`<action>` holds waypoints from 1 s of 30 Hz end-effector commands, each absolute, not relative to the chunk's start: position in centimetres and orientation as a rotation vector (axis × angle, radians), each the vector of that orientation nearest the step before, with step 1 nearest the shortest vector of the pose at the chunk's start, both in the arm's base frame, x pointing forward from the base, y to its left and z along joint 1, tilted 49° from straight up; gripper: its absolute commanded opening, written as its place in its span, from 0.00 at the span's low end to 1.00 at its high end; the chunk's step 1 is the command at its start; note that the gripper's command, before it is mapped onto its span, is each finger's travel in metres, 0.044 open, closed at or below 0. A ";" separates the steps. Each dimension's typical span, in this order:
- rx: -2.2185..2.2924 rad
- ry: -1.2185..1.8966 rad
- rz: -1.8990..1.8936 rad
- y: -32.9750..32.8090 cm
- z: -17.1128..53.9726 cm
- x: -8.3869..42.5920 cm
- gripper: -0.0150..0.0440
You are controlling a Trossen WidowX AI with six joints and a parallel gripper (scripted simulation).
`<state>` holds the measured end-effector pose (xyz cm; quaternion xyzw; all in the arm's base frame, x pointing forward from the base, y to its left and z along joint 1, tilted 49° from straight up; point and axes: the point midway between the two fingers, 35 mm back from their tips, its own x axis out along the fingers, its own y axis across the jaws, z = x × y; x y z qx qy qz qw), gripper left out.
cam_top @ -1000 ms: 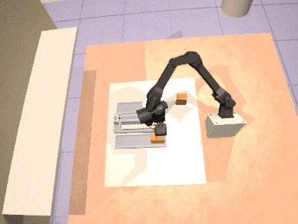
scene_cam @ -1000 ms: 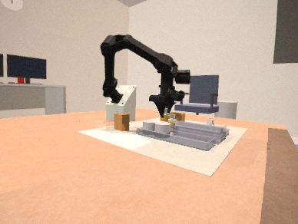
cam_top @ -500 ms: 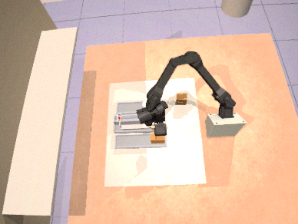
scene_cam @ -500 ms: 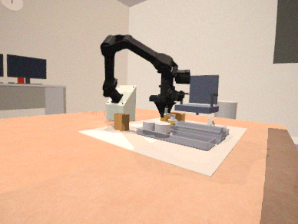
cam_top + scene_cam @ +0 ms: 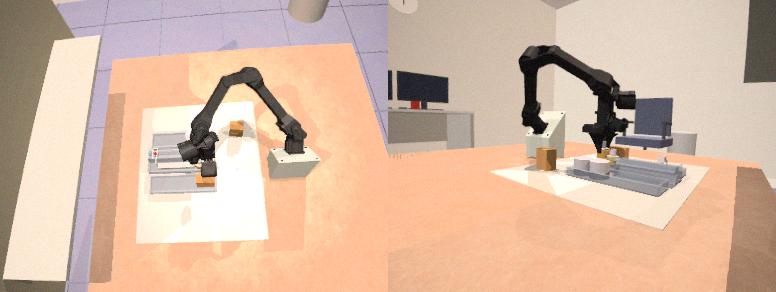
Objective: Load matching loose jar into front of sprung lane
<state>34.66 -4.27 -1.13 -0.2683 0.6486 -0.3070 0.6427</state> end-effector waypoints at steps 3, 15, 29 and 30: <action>-0.610 1.451 -0.705 -4.2 -0.9 35.4 0.25; -0.610 1.451 -0.705 -4.3 -0.9 35.6 0.25; -0.610 1.451 -0.705 -4.3 -0.9 35.7 0.25; -0.610 1.451 -0.705 -4.4 -0.9 35.7 0.25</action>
